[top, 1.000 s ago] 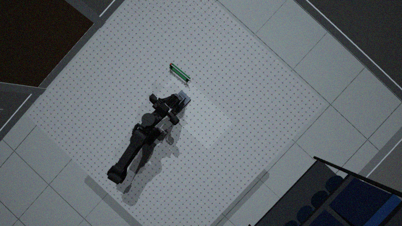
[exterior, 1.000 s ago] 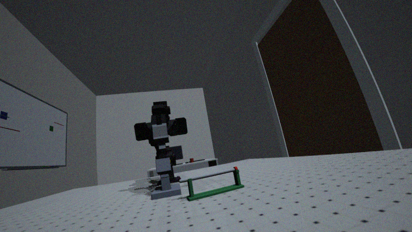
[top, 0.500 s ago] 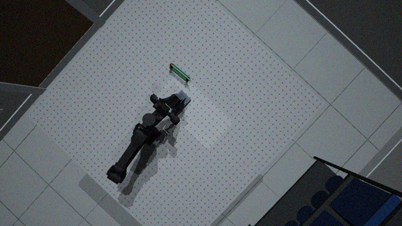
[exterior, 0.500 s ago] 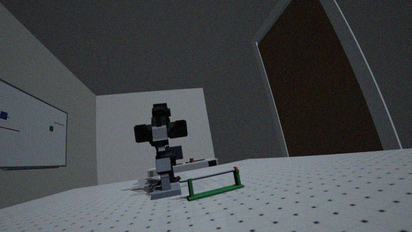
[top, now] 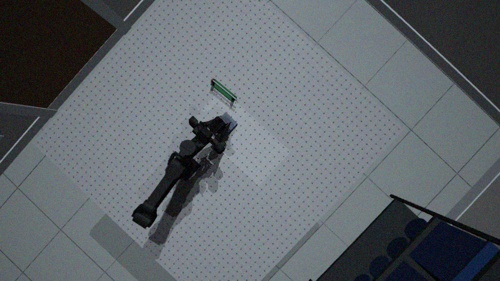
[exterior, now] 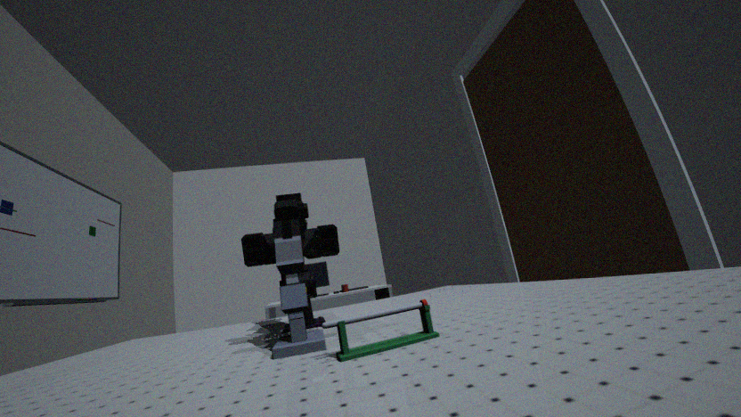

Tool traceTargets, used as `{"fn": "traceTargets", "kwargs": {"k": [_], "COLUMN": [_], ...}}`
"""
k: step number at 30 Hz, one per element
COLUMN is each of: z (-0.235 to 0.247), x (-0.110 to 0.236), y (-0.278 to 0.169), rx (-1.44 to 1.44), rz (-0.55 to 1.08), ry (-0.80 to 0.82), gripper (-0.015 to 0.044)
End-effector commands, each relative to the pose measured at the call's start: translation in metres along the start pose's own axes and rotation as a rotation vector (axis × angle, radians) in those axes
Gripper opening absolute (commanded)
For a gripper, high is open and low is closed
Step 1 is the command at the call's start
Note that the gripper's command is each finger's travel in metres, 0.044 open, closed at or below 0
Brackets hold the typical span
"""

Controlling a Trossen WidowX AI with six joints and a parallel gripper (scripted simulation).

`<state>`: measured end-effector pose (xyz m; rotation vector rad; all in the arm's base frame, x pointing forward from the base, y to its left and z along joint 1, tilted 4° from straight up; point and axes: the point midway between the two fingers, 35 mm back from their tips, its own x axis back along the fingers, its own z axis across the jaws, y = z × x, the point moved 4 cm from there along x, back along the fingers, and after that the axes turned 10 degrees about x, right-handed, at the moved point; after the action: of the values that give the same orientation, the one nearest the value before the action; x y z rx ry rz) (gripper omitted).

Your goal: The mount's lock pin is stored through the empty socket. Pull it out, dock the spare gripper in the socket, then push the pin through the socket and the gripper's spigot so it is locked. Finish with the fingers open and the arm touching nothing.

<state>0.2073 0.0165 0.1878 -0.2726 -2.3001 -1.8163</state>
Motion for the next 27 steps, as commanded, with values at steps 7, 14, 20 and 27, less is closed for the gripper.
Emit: {"fn": "traceTargets", "kwargs": {"k": [7, 14, 20, 27], "z": [0.002, 0.003, 0.005, 0.005], "x": [-0.008, -0.014, -0.019, -0.019], "y": [-0.009, -0.018, -0.026, -0.029], "rx": [0.001, 0.000, 0.000, -0.004], "rz": [-0.012, -0.012, -0.012, -0.011], "ry": [0.000, 0.000, 0.000, -0.003], "gripper": [0.0000, 0.0000, 0.0000, 0.0000]}}
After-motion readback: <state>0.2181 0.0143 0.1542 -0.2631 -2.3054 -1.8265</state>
